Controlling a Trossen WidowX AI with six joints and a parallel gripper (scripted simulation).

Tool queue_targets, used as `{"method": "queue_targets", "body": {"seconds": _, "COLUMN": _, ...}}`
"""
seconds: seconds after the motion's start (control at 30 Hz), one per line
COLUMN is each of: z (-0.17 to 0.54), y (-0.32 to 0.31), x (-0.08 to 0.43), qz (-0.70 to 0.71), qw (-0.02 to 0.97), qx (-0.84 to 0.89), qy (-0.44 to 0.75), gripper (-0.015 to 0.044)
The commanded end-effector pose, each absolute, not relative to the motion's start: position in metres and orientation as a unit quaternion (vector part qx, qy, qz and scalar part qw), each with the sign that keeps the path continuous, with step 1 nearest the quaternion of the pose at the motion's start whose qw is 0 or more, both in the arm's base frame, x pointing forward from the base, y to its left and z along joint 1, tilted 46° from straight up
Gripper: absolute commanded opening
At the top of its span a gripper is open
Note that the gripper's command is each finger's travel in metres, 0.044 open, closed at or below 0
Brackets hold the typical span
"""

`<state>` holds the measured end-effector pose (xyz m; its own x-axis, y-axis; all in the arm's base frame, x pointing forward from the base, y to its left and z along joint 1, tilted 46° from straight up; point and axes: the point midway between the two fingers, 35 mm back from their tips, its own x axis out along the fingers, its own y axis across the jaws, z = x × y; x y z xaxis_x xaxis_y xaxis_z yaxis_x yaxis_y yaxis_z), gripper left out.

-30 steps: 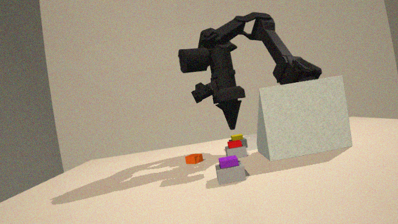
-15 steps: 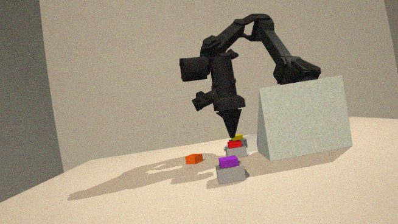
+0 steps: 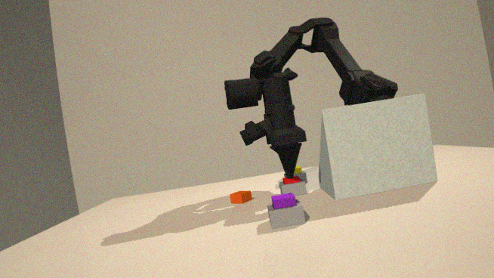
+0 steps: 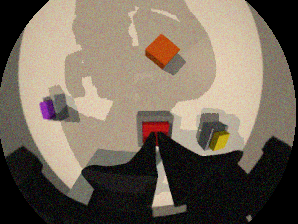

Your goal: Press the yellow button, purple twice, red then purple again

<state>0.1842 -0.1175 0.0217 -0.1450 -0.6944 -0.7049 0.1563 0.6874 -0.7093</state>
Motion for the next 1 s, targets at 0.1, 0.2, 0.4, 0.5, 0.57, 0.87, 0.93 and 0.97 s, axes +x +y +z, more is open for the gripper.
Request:
{"method": "queue_targets", "body": {"seconds": 0.1, "z": 0.021, "y": -0.118, "x": 0.182, "qz": -0.341, "qw": 0.62, "qx": -0.203, "qy": 0.677, "gripper": 0.002}}
{"method": "queue_targets", "body": {"seconds": 0.2, "z": 0.021, "y": -0.118, "x": 0.182, "qz": -0.341, "qw": 0.62, "qx": -0.203, "qy": 0.677, "gripper": 0.002}}
{"method": "queue_targets", "body": {"seconds": 0.4, "z": 0.021, "y": -0.118, "x": 0.182, "qz": -0.341, "qw": 0.62, "qx": -0.203, "qy": 0.677, "gripper": 0.002}}
{"method": "queue_targets", "body": {"seconds": 0.5, "z": 0.026, "y": -0.113, "x": 0.184, "qz": -0.341, "qw": 0.622, "qx": -0.2, "qy": 0.676, "gripper": 0.002}}
{"method": "queue_targets", "body": {"seconds": 0.57, "z": 0.038, "y": -0.1, "x": 0.187, "qz": -0.34, "qw": 0.621, "qx": -0.201, "qy": 0.677, "gripper": 0.002}}
{"method": "queue_targets", "body": {"seconds": 0.87, "z": 0.058, "y": -0.08, "x": 0.193, "qz": -0.339, "qw": 0.621, "qx": -0.201, "qy": 0.678, "gripper": 0.002}}
{"method": "queue_targets", "body": {"seconds": 0.93, "z": 0.078, "y": -0.059, "x": 0.196, "qz": -0.339, "qw": 0.621, "qx": -0.201, "qy": 0.678, "gripper": 0.002}}
{"method": "queue_targets", "body": {"seconds": 0.97, "z": 0.084, "y": -0.054, "x": 0.196, "qz": -0.34, "qw": 0.62, "qx": -0.201, "qy": 0.678, "gripper": 0.002}}
